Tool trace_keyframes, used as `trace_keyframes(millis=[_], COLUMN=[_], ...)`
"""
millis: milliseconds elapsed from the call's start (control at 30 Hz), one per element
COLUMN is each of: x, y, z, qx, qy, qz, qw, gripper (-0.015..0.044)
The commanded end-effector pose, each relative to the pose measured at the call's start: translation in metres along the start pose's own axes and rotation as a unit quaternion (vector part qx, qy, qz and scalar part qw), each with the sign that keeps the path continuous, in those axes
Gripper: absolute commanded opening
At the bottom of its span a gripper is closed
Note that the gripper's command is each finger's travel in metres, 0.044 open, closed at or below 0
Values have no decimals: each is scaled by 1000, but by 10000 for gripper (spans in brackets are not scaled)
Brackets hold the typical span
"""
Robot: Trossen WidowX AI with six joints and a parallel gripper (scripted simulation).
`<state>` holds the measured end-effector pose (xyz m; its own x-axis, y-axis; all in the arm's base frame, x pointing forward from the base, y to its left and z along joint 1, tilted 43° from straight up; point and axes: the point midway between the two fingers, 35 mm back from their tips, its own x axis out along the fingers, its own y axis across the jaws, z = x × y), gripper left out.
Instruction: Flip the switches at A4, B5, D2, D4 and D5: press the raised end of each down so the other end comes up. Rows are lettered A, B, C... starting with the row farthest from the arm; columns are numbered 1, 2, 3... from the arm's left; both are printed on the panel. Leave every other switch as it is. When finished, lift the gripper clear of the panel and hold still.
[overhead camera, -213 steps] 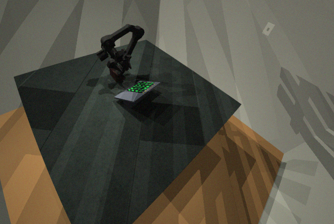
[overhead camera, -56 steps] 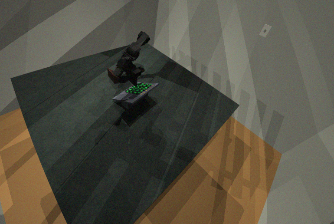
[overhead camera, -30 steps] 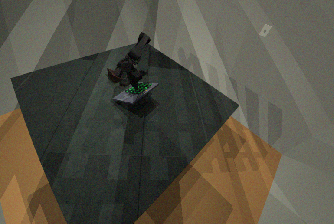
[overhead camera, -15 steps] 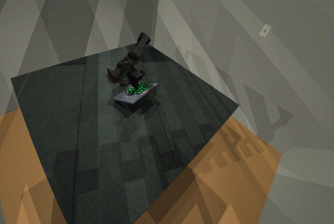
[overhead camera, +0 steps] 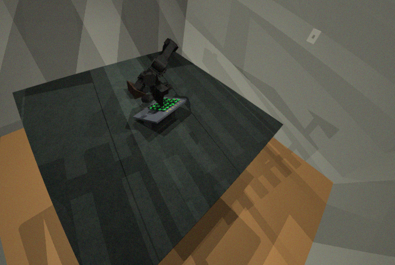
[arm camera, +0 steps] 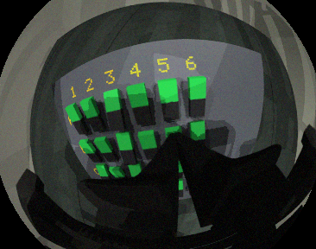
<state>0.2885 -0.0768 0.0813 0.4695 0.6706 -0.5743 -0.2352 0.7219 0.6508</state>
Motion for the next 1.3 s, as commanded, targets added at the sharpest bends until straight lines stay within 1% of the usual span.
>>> trace_keyframes(millis=[0,1067,1133,1233,1267], x=[1,5,-6,-49,-57], y=[1,1,-1,-1,-1], z=[0,0,0,-2,-3], qx=[3,3,0,3,4], qy=[-1,-1,-2,-10,-12], qz=[2,2,-1,0,1], qw=[1000,1000,1000,1000,1000], gripper=[0,0,0,0,0])
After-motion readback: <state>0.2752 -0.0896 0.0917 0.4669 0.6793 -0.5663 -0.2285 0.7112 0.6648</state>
